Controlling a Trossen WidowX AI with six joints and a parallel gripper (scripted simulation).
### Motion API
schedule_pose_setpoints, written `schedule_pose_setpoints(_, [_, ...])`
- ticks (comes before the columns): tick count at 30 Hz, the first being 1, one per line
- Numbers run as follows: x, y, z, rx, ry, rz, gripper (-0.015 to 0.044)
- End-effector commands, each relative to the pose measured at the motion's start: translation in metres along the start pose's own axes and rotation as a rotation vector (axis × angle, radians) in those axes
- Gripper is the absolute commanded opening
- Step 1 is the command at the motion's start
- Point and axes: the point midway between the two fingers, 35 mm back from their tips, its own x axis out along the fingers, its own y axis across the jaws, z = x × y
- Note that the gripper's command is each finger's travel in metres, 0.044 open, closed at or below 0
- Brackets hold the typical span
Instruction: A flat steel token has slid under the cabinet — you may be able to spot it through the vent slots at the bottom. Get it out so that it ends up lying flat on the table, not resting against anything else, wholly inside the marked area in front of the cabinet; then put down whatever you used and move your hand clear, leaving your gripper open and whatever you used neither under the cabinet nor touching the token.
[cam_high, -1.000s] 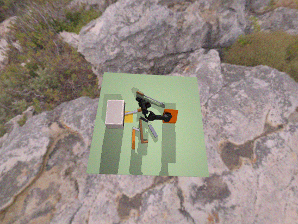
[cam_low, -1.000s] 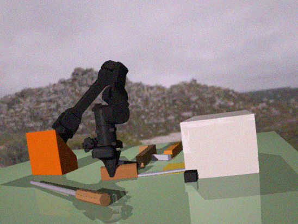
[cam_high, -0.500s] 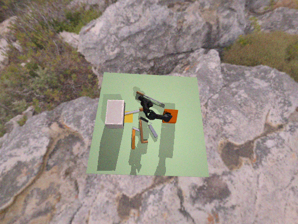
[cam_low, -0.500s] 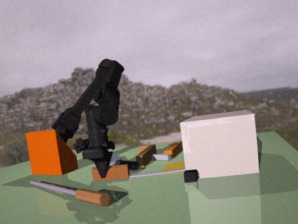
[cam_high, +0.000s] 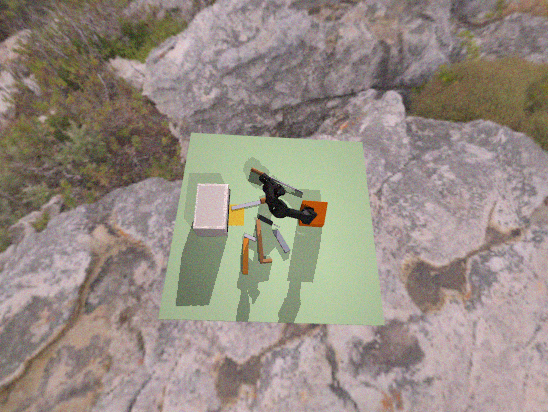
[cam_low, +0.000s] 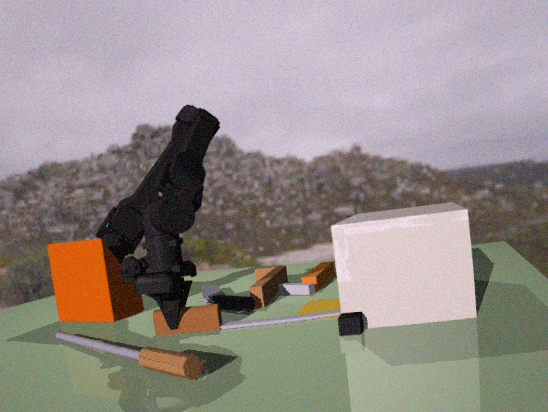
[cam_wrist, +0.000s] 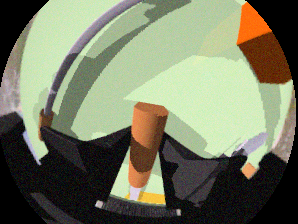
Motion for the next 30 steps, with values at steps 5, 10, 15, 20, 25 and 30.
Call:
schedule_pose_setpoints(5, [-0.0003,0.0002,0.0008,-0.010,0.000,0.000,0.0000])
schedule_pose_setpoints(10, [-0.0008,0.0002,0.0008,-0.046,0.000,-0.001,0.0000])
schedule_pose_setpoints(15, [-0.0011,0.0002,0.0007,-0.084,0.000,-0.001,0.0000])
schedule_pose_setpoints(20, [-0.0015,0.0002,0.0007,-0.123,0.000,-0.001,0.0000])
schedule_pose_setpoints(25, [-0.0018,0.0002,0.0006,-0.162,-0.001,-0.002,0.0000])
schedule_pose_setpoints(30, [-0.0022,0.0003,0.0005,-0.200,-0.001,-0.002,0.0000])
